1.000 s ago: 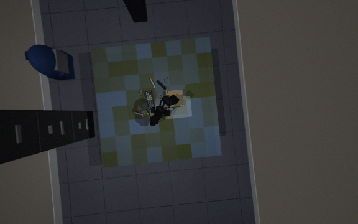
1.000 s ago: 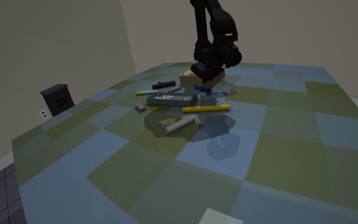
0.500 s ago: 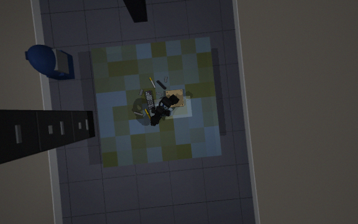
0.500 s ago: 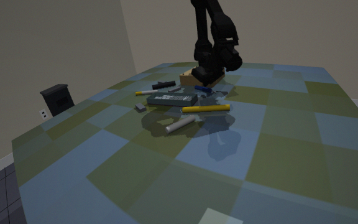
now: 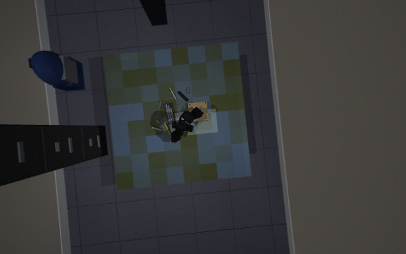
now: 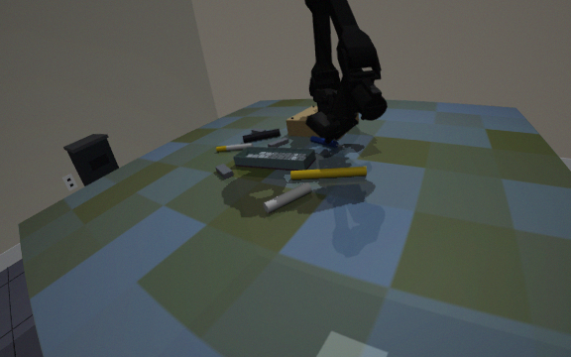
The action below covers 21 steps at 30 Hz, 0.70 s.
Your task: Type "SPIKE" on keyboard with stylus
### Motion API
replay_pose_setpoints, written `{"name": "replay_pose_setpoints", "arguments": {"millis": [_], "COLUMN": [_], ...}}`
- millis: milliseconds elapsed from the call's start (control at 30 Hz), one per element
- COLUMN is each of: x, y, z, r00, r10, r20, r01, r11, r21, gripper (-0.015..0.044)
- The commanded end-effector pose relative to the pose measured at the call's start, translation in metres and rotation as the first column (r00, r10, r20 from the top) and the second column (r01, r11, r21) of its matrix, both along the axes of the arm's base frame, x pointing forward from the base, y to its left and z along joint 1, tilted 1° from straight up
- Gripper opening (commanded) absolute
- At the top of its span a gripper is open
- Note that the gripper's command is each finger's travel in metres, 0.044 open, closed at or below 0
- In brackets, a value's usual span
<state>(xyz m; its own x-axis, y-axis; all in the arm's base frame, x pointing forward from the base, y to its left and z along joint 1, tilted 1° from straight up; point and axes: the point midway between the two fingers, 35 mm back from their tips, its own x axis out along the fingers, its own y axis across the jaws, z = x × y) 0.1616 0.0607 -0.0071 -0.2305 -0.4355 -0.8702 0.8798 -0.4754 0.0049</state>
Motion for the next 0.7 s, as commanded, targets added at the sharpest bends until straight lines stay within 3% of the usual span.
{"name": "replay_pose_setpoints", "arguments": {"millis": [0,267,433,667], "x": [0.000,0.000,0.000,0.000], "y": [-0.001,-0.001,0.000,0.000], "z": [-0.004,-0.010,-0.008,0.000], "r00": [1.000,1.000,1.000,1.000], "r10": [-0.003,-0.003,0.000,0.000], "r20": [0.002,0.002,-0.001,-0.002], "r01": [0.003,0.003,0.000,0.000], "r11": [1.000,1.000,1.000,1.000], "r21": [-0.006,-0.006,-0.001,-0.001], "gripper": [0.0150,0.0150,0.0019,0.0000]}}
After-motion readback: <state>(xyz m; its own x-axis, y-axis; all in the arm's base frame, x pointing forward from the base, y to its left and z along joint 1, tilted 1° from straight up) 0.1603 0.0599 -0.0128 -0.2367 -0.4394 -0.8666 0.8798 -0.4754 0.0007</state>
